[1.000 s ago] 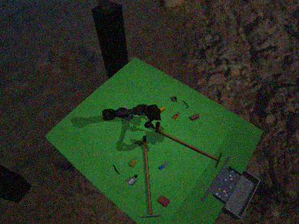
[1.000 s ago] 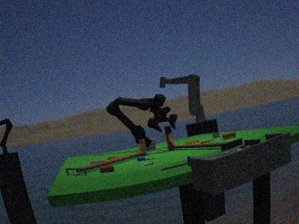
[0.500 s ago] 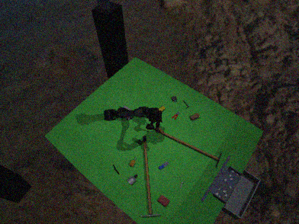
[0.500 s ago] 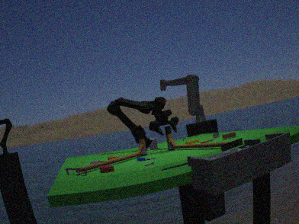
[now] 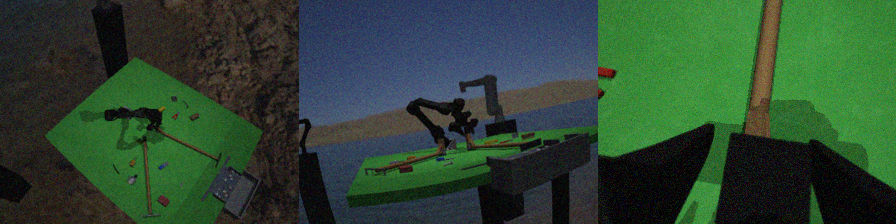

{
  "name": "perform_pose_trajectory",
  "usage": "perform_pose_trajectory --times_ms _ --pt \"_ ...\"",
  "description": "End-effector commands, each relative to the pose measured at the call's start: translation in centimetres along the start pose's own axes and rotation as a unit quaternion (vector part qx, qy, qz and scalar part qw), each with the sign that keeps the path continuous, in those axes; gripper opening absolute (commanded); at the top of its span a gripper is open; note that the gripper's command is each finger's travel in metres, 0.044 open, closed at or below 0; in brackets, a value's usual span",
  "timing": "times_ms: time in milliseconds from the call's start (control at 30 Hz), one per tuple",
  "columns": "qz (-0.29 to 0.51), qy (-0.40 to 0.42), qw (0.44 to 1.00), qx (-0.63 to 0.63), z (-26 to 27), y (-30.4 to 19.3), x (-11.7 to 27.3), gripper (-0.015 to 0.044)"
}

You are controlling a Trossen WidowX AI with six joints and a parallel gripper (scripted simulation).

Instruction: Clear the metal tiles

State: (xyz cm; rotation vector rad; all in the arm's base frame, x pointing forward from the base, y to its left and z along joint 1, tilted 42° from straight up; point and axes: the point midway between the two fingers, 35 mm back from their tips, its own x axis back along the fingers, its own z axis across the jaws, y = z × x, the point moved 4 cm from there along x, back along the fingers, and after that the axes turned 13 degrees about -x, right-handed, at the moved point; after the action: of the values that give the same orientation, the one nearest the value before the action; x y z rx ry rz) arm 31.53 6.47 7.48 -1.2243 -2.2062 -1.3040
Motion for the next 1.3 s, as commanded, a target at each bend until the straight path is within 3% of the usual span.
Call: perform_pose_trajectory --times_ms 0,100,367,433,1267 --pt "0.0 0.0 1.0 -0.002 0.0 0.1 0.0 0.0177" --pt "0.0 0.0 1.0 -0.002 0.0 0.1 0.0 0.0099" --pt "0.0 0.0 1.0 -0.002 0.0 0.1 0.0 0.0045" --pt "0.0 0.0 1.0 -0.002 0.0 0.1 0.1 0.0" --pt "-0.003 -0.011 1.0 -0.016 -2.1 0.7 0.2 0.0"
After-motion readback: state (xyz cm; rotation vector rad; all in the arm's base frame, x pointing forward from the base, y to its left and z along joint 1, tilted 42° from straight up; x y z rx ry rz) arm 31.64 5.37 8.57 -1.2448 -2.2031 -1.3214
